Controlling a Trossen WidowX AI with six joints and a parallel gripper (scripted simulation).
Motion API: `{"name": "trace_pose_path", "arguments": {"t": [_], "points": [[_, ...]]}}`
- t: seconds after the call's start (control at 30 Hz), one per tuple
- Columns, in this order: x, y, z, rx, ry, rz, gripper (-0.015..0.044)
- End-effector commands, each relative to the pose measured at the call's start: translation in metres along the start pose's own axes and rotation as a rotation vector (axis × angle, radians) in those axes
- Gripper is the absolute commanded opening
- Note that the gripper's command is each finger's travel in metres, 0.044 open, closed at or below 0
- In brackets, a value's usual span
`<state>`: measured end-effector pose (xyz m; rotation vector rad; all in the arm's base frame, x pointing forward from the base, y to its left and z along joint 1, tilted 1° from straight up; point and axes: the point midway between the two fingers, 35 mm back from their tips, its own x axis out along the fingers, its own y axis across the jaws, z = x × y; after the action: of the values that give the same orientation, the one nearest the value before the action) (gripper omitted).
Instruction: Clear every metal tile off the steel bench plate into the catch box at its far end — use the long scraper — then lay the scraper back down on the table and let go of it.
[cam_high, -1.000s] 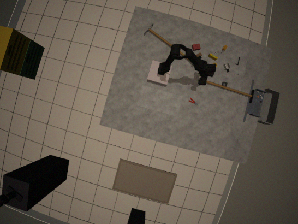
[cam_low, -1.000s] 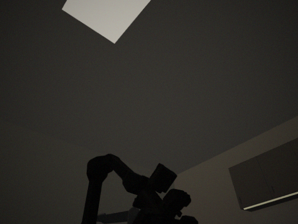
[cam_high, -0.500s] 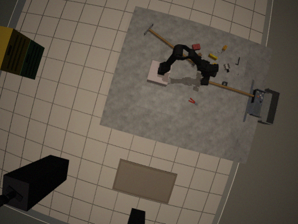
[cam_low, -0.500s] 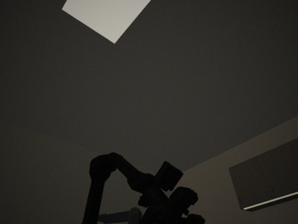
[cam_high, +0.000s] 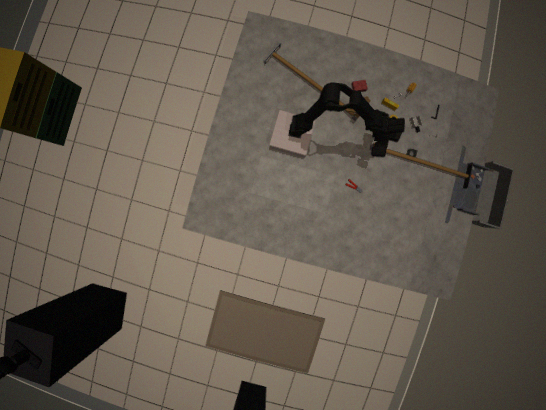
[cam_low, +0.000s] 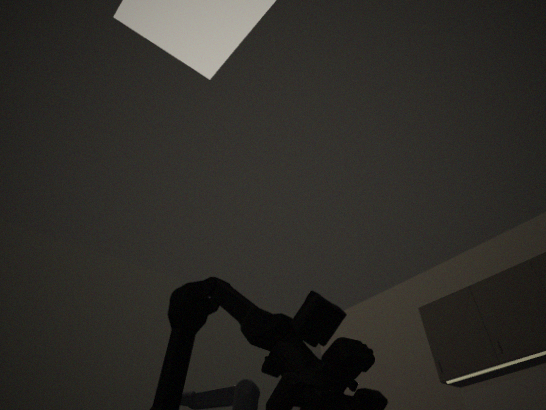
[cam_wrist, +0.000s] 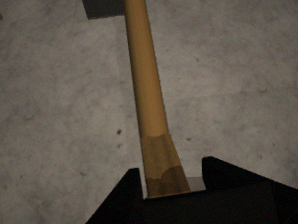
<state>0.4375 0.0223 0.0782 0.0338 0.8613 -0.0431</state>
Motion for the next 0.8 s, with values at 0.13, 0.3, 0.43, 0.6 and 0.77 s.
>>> {"name": "trace_pose_path", "arguments": {"t": [0.13,0.3,0.43,0.6,0.77], "points": [[0.004,0.001,0.013,-0.001,-0.012,0.004,0.0000],[0.008,0.001,0.020,-0.001,-0.013,0.004,0.0000],[0.011,0.001,0.025,-0.001,-0.013,0.004,0.0000],[0.015,0.001,0.031,-0.001,-0.014,0.004,0.0000],[0.019,0.001,0.037,-0.001,-0.014,0.004,0.0000]]}}
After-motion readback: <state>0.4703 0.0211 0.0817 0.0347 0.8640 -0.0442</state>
